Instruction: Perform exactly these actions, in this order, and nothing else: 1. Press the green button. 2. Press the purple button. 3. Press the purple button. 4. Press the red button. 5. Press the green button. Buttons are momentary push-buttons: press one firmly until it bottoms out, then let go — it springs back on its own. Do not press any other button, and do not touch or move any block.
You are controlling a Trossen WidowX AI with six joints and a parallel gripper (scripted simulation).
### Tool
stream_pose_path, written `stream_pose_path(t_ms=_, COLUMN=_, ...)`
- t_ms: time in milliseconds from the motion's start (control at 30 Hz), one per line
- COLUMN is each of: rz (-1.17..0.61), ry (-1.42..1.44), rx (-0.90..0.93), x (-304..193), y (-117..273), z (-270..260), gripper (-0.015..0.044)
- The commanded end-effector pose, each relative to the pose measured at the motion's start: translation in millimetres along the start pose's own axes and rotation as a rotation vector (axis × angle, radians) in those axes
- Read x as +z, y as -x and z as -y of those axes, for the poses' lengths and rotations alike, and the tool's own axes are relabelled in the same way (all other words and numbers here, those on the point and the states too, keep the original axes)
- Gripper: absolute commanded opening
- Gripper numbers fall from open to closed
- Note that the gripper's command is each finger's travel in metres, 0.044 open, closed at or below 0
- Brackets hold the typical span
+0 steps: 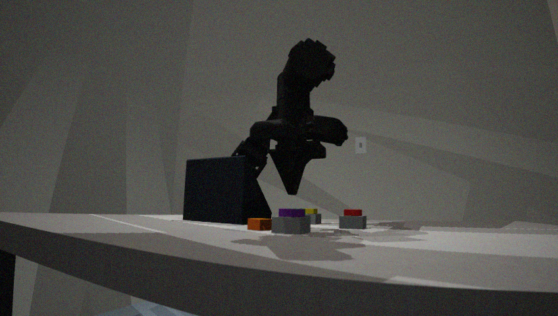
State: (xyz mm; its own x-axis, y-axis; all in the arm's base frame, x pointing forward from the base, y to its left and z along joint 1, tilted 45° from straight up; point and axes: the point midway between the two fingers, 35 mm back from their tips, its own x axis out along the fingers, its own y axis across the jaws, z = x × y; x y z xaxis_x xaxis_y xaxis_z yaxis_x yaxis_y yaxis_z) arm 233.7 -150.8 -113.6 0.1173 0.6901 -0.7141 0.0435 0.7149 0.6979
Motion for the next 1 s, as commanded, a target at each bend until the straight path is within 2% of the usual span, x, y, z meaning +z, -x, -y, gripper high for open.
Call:
stream_pose_path(t_ms=0, rz=-0.006, ry=0.008, rx=-0.003, x=1, y=13, z=1, gripper=0.0020)
stream_pose_path(t_ms=100, rz=-0.006, ry=0.007, rx=-0.005, x=2, y=55, z=1, gripper=0.0020)
stream_pose_path(t_ms=167, rz=-0.007, ry=0.007, rx=-0.005, x=1, y=66, z=1, gripper=0.0020)
stream_pose_path(t_ms=367, rz=-0.007, ry=0.006, rx=-0.008, x=9, y=67, z=-11, gripper=0.0020)
stream_pose_path(t_ms=500, rz=-0.004, ry=0.003, rx=-0.016, x=44, y=70, z=-81, gripper=0.0020)
stream_pose_path(t_ms=700, rz=-0.006, ry=0.007, rx=0.005, x=64, y=65, z=-174, gripper=0.0020)
stream_pose_path(t_ms=967, rz=-0.006, ry=0.007, rx=0.007, x=64, y=64, z=-179, gripper=0.0020)
